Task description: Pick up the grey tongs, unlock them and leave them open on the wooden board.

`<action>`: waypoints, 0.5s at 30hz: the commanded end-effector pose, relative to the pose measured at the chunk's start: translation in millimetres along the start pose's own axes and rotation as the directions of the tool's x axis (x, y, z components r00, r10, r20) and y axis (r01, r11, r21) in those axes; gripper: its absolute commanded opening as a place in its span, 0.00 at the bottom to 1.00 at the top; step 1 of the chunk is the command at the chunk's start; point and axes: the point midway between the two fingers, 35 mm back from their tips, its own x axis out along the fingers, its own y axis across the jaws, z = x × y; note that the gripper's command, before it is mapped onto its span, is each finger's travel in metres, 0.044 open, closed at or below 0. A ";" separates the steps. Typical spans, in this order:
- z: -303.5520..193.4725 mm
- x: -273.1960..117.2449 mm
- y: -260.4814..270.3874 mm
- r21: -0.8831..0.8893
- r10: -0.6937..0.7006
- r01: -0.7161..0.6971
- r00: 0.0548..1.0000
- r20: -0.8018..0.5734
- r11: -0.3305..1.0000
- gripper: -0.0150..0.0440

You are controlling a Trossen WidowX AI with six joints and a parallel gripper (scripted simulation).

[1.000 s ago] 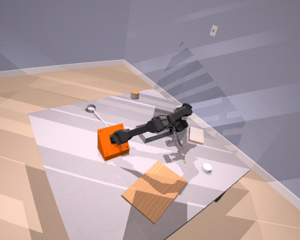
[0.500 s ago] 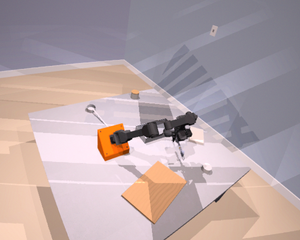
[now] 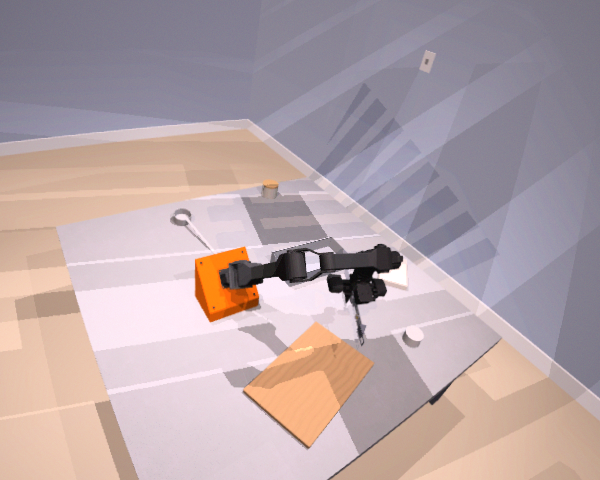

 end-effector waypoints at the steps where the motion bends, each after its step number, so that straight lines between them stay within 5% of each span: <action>1: 18.8 0.3 -6.3 0.018 -0.001 0.001 1.000 -0.013 1.000 0.00; 15: 94.1 1.3 -38.5 0.114 0.004 -0.001 1.000 -0.027 0.993 0.00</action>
